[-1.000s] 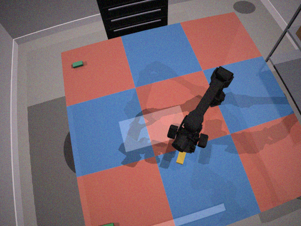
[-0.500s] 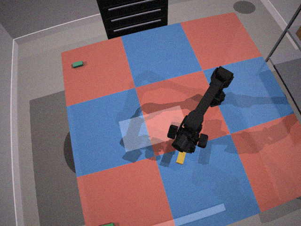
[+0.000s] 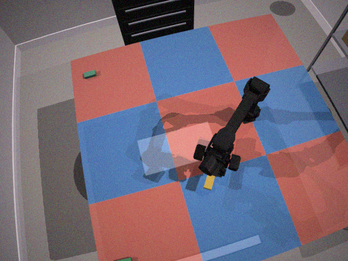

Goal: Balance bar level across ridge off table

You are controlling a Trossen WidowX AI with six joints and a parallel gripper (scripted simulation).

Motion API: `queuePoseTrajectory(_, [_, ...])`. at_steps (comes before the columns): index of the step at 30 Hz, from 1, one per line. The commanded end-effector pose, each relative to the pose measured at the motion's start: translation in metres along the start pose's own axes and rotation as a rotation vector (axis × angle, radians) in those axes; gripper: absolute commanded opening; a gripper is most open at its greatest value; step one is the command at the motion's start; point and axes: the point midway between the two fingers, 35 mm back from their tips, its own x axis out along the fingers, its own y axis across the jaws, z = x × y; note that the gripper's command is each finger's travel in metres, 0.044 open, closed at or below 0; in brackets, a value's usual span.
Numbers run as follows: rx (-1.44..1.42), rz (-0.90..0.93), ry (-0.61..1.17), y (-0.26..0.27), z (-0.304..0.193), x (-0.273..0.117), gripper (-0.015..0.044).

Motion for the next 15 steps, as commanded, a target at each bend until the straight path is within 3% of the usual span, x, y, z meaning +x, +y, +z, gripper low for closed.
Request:
queuePoseTrajectory(1, [-0.003,0.003,-0.004,0.0003,0.0006,0.0003,0.0])
queuePoseTrajectory(15, [-0.003,0.003,-0.004,0.0004,0.0005,0.0015,0.0])
